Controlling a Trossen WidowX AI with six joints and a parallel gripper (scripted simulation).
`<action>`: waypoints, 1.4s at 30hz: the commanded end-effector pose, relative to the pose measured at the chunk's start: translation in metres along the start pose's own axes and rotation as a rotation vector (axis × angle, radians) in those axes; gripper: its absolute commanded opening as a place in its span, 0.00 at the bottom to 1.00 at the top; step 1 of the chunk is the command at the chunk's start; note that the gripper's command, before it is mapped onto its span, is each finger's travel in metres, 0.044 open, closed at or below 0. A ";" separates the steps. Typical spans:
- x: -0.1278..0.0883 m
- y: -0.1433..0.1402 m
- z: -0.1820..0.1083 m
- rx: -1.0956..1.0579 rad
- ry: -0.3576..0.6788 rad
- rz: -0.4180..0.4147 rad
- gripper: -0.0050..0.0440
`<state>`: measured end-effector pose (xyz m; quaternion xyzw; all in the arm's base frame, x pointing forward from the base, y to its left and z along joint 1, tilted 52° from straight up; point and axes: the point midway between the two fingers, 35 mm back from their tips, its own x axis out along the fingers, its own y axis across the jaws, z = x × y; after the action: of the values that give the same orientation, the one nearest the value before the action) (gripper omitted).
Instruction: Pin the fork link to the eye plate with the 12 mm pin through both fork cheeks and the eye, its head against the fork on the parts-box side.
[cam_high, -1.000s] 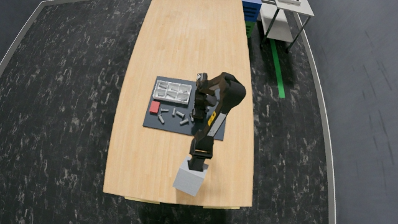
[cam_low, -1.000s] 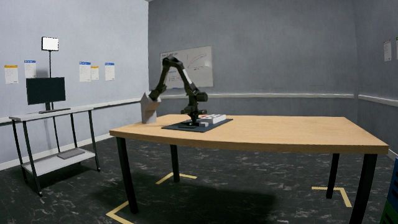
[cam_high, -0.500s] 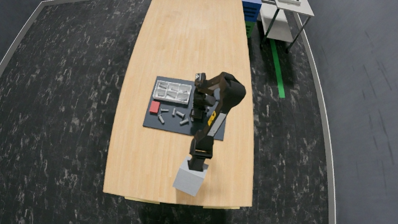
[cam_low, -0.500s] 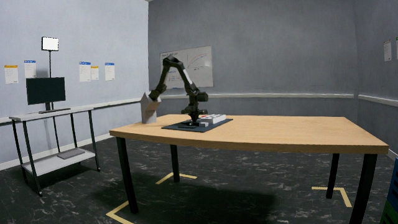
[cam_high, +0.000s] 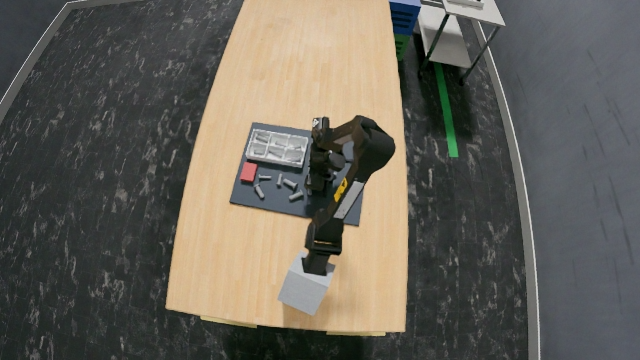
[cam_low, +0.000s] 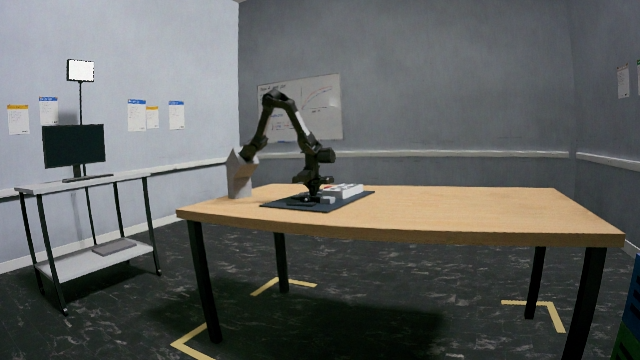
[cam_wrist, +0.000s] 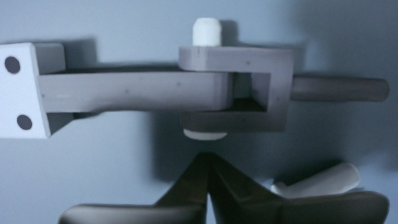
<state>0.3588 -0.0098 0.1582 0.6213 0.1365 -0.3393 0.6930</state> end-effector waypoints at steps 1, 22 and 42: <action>-0.003 0.006 0.000 0.008 0.001 0.018 0.00; -0.015 0.011 0.001 0.018 0.002 0.035 0.00; -0.050 0.011 0.001 0.020 0.004 0.036 0.00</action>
<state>0.3332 0.0016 0.1807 0.6223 0.1355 -0.3386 0.6926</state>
